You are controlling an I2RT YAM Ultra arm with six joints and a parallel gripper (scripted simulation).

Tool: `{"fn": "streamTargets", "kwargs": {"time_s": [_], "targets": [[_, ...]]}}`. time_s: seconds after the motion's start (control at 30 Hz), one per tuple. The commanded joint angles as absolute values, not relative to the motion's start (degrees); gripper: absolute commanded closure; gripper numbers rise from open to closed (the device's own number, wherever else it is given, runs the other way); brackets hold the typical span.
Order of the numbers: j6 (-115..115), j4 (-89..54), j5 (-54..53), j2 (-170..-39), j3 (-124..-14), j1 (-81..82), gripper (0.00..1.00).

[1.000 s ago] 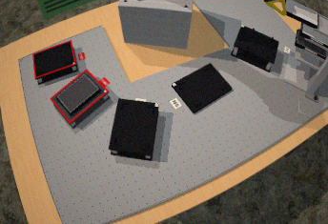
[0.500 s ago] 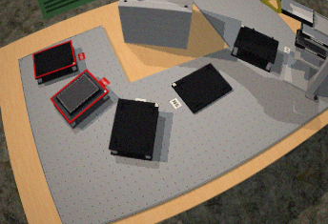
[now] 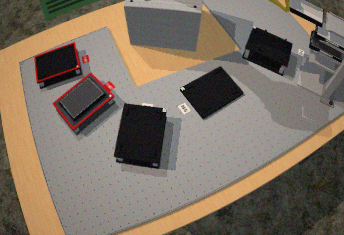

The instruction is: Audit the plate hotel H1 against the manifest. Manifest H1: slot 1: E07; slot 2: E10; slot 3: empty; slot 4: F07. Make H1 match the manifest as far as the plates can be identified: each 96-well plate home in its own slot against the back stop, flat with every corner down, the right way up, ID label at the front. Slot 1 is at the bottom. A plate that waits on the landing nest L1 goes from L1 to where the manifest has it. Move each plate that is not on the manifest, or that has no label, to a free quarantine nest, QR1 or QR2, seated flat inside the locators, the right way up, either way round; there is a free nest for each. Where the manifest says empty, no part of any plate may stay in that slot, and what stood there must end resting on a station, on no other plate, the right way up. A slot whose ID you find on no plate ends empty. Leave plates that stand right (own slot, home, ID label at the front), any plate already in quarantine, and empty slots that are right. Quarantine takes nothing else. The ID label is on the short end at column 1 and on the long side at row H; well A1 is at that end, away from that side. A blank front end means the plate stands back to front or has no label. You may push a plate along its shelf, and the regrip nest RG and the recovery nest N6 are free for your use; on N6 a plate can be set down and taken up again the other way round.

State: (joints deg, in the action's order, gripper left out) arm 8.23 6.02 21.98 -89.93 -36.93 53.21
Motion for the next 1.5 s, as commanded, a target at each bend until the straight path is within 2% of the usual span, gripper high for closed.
{"fn": "streamTargets", "kwargs": {"time_s": [0.0,0.5,1.47], "targets": [[9.10,6.91,22.79,-87.22,-35.85,54.20,0.14],[9.82,6.70,23.41,-84.85,-36.10,54.96,0.14],[12.02,7.80,25.37,-80.06,-26.84,57.90,0.14]]}}
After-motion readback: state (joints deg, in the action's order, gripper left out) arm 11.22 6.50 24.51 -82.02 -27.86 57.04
